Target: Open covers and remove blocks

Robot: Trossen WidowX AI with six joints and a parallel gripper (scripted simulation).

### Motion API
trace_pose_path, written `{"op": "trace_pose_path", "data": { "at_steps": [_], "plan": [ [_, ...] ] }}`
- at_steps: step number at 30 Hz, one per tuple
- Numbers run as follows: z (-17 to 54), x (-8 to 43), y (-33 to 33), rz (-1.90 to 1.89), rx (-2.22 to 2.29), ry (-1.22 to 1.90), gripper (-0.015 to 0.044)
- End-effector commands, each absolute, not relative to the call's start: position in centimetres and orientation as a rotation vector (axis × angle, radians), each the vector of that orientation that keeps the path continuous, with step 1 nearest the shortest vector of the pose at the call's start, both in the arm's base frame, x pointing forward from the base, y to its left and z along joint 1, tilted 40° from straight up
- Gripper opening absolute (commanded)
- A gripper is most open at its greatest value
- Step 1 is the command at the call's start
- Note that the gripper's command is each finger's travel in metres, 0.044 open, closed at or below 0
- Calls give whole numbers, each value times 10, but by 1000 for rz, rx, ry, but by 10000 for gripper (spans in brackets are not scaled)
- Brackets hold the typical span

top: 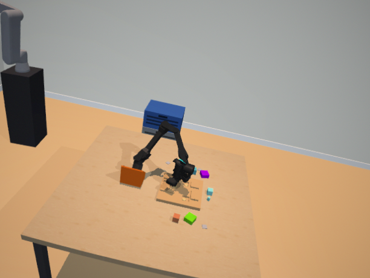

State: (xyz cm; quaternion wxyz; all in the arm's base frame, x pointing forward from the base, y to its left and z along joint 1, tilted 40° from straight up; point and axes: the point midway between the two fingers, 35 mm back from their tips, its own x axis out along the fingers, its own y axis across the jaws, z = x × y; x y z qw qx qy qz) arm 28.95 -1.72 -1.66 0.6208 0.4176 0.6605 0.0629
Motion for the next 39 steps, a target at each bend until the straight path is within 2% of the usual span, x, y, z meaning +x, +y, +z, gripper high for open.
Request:
{"op": "trace_pose_path", "data": {
  "at_steps": [1, 20, 26, 32, 39],
  "plan": [
    [-18, 287, -16, 143, 964, 1526, 0],
    [-6, 290, -23, 123, 984, 1530, 0],
    [8, 288, -37, 120, 986, 1531, 144],
    [33, 284, -56, 120, 984, 1531, 144],
    [30, 285, -53, 120, 984, 1531, 144]
  ]
}}
